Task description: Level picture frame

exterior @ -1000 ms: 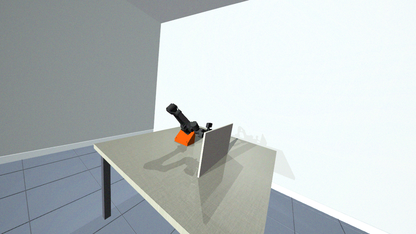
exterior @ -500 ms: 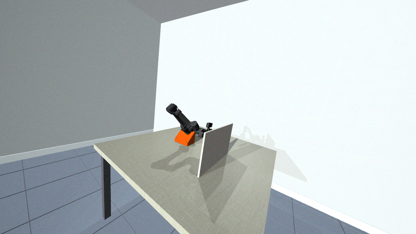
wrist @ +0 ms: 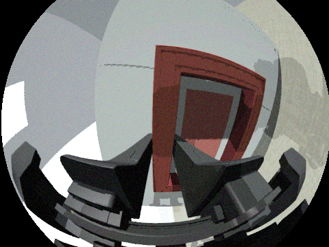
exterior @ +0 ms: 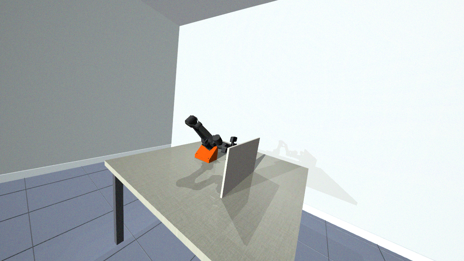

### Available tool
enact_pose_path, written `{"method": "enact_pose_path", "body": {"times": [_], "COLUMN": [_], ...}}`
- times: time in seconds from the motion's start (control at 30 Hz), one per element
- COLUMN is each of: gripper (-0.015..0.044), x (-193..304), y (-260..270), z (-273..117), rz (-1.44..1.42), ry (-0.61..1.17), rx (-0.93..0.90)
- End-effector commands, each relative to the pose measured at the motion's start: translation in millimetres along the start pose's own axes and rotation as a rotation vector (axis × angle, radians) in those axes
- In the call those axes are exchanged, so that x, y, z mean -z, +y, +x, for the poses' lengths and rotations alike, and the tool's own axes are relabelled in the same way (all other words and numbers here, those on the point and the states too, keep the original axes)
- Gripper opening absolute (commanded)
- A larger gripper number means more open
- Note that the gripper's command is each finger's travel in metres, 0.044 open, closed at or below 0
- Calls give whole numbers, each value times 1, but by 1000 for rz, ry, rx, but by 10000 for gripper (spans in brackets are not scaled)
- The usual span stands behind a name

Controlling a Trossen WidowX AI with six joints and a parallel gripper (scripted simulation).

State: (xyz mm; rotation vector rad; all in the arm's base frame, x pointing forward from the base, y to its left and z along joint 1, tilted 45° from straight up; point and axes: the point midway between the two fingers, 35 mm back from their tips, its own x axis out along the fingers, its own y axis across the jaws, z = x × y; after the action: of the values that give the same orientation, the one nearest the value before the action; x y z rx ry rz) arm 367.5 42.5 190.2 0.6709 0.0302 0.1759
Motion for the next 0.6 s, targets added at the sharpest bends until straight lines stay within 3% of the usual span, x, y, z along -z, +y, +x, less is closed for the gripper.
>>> {"method": "enact_pose_path", "body": {"times": [0.0, 0.57], "gripper": [0, 0], "x": [0, 0], "y": [7, 12], "z": [0, 0], "rz": [-3, -2], "ry": [2, 2], "rx": [-21, -21]}}
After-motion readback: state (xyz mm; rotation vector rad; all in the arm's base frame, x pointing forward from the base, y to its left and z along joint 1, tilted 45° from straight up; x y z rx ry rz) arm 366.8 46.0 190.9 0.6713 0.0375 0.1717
